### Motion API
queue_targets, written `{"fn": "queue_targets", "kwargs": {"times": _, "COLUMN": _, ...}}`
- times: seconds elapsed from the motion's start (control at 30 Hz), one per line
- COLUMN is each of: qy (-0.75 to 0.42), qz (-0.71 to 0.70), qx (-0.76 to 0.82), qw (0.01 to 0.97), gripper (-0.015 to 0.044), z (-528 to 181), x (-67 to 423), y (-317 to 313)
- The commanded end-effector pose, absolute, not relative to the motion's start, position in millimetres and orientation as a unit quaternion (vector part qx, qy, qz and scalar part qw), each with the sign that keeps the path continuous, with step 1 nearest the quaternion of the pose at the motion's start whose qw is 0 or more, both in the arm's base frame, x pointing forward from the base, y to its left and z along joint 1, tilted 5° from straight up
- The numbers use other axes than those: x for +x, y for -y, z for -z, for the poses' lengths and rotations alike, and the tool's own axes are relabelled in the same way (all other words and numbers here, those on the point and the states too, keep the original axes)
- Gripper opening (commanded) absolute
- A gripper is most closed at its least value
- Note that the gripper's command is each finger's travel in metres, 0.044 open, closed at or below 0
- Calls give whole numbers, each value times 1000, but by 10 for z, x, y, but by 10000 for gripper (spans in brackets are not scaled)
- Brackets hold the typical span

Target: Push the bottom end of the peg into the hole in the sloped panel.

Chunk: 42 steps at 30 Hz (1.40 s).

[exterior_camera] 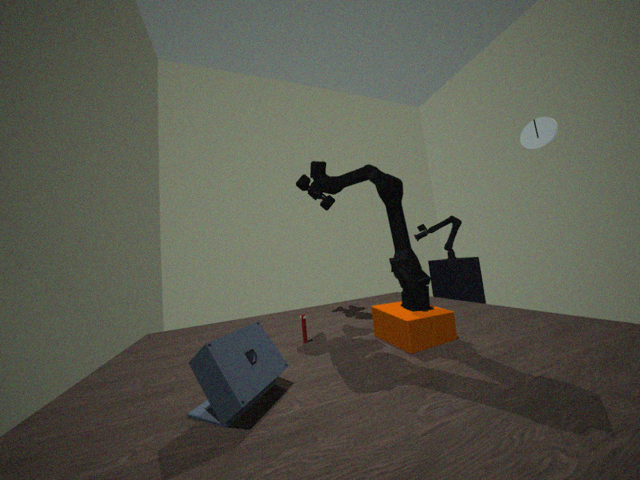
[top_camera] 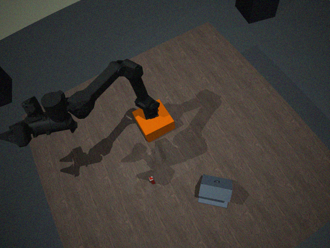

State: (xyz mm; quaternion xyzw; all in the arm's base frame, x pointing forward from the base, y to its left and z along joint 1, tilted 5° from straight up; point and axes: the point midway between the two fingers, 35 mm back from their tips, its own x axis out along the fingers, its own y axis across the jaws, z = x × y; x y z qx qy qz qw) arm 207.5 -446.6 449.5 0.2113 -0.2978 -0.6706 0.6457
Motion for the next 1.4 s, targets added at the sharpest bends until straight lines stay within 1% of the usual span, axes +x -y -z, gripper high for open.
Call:
{"fn": "queue_targets", "kwargs": {"times": 0.0, "qy": 238, "qz": 653, "qx": 248, "qw": 675, "gripper": 440, "z": -4108, "x": 2441, "y": 4439}}
{"fn": "queue_targets", "kwargs": {"times": 0.33, "qy": 69, "qz": 601, "qx": 335, "qw": 722, "gripper": 440, "z": -3112, "x": 3183, "y": 4057}}
{"fn": "queue_targets", "kwargs": {"times": 0.67, "qy": -106, "qz": 548, "qx": 416, "qw": 717, "gripper": 440, "z": -2119, "x": 3623, "y": 3348}}
{"fn": "queue_targets", "kwargs": {"times": 1.03, "qy": -285, "qz": 504, "qx": 483, "qw": 657, "gripper": 440, "z": -1246, "x": 3761, "y": 2403}}
{"fn": "queue_targets", "kwargs": {"times": 1.37, "qy": -433, "qz": 486, "qx": 512, "qw": 561, "gripper": 440, "z": -684, "x": 3563, "y": 1510}}
